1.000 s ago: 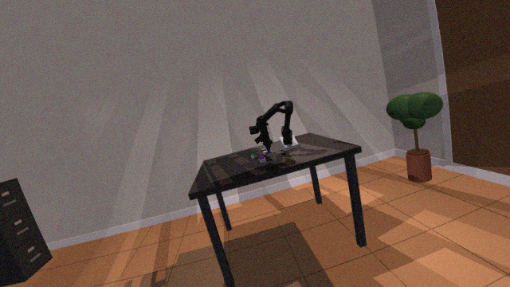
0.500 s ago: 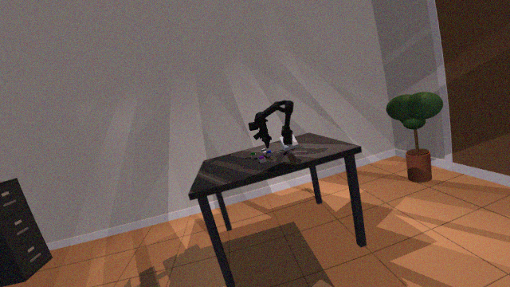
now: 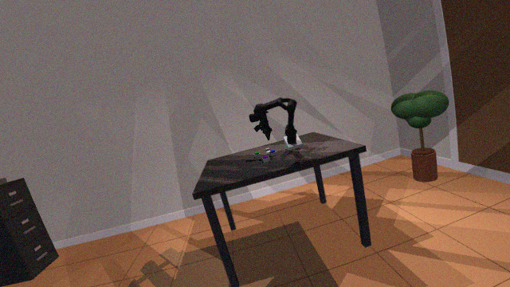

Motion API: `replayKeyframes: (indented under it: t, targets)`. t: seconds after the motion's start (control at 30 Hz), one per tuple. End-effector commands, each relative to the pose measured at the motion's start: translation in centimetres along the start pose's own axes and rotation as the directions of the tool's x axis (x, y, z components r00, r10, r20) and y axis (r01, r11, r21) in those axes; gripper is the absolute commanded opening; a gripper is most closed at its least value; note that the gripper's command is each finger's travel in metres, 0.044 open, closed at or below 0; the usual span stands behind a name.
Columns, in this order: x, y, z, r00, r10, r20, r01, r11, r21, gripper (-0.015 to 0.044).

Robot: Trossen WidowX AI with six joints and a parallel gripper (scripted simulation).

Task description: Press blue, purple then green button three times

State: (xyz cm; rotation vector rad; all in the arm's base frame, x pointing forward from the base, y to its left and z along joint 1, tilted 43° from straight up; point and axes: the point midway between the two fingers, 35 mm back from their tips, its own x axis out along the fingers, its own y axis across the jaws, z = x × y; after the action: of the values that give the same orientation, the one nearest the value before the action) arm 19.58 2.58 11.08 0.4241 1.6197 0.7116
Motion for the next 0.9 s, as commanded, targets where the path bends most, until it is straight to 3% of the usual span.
replayKeyframes:
  t: [0.0,0.2,0.33,0.53,0.87]
  targets:
    - [-0.5,3.8,3.2,1.000,-0.007,0.012,0.007,1.000,-0.013,0.0020]
    - [-0.3,10.8,6.1,1.000,0.017,0.009,-0.017,1.000,-0.020,0.0020]
    - [-0.1,10.8,6.1,1.000,0.017,0.009,-0.017,1.000,-0.020,0.0020]
    - [5.7,10.9,6.2,1.000,0.019,0.010,-0.019,1.000,-0.021,0.0020]
    - [6.8,10.9,6.2,1.000,0.020,0.010,-0.019,1.000,-0.021,0.0020]
